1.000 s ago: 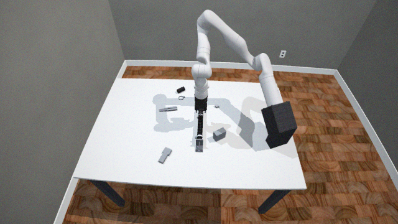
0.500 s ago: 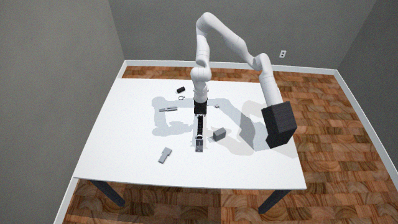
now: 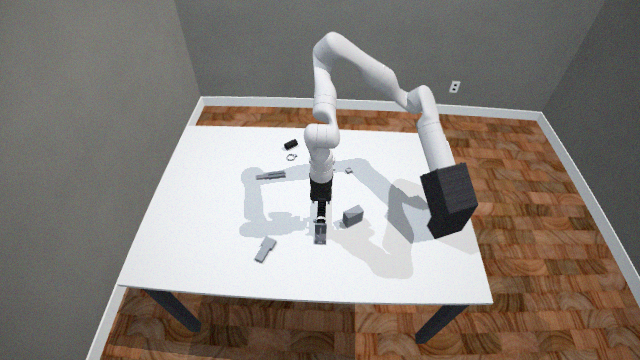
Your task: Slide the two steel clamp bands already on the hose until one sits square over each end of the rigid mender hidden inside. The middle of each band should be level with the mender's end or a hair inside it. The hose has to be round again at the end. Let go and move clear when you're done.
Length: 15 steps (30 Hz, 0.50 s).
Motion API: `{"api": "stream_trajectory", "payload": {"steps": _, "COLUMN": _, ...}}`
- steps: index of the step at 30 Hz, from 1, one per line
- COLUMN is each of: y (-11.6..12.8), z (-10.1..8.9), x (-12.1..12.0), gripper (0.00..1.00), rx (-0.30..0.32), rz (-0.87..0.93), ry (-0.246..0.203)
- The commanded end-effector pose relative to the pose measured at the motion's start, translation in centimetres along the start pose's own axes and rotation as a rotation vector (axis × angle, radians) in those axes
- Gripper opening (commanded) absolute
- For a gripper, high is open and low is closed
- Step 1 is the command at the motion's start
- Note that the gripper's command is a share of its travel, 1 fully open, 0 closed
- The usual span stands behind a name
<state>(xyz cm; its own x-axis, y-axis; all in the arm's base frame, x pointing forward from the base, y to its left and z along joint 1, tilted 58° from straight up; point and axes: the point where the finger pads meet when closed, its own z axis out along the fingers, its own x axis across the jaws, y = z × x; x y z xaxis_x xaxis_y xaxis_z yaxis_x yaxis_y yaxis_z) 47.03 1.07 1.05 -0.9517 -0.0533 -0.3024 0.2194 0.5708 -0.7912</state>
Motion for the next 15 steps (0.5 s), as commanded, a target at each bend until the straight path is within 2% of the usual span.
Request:
{"api": "stream_trajectory", "payload": {"steps": 1, "y": 3.0, "z": 0.2, "x": 0.3, "gripper": 1.0, "rx": 0.008, "rz": -0.015, "ry": -0.001}}
{"api": "stream_trajectory", "payload": {"steps": 7, "y": 4.6, "z": 0.1, "x": 0.3, "gripper": 1.0, "rx": 0.008, "rz": -0.015, "ry": -0.001}}
{"api": "stream_trajectory", "payload": {"steps": 15, "y": 4.9, "z": 0.1, "x": 0.3, "gripper": 1.0, "rx": 0.008, "rz": -0.015, "ry": -0.001}}
